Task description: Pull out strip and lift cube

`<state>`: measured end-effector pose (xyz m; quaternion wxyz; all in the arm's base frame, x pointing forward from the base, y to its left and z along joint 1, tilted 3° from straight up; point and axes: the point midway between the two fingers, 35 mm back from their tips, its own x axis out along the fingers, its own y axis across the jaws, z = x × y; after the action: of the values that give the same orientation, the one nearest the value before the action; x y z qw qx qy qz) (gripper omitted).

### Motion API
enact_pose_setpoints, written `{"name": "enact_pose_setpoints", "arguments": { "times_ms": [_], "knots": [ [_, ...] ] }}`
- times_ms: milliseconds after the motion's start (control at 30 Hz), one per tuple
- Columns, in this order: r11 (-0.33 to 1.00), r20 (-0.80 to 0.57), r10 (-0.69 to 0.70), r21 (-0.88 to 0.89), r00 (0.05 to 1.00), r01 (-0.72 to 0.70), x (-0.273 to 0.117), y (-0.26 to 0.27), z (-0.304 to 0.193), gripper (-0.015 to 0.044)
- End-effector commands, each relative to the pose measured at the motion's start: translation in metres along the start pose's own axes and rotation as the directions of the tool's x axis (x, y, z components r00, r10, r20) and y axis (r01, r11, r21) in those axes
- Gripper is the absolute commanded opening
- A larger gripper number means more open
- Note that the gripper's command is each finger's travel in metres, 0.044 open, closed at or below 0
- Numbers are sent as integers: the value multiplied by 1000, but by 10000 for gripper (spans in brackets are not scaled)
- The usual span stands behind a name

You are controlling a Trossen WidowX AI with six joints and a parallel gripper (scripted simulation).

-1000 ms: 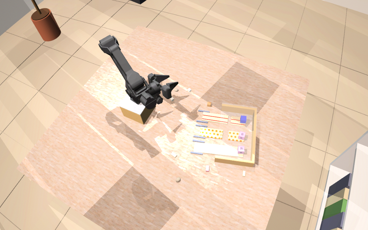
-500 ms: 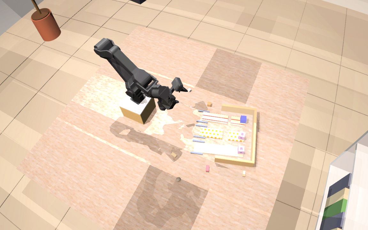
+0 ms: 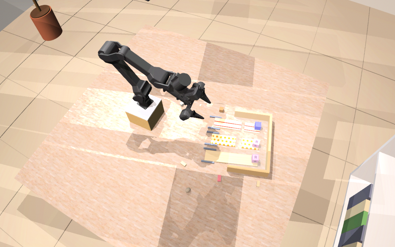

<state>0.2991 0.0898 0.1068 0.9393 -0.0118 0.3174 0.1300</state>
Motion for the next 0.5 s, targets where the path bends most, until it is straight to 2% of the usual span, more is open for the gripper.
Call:
{"name": "enact_pose_setpoints", "arguments": {
  "times_ms": [0, 267, 333, 467],
  "knots": [
    [994, 30, -52, -90, 998, 54, 2, -2, 8, 400],
    [994, 30, -52, -90, 998, 54, 2, -2, 8, 400],
    [993, 4, -60, -100, 998, 60, 6, -5, 10, 348],
    [984, -148, -105, -158, 983, 81, 28, -21, 16, 243]
  ]
}}
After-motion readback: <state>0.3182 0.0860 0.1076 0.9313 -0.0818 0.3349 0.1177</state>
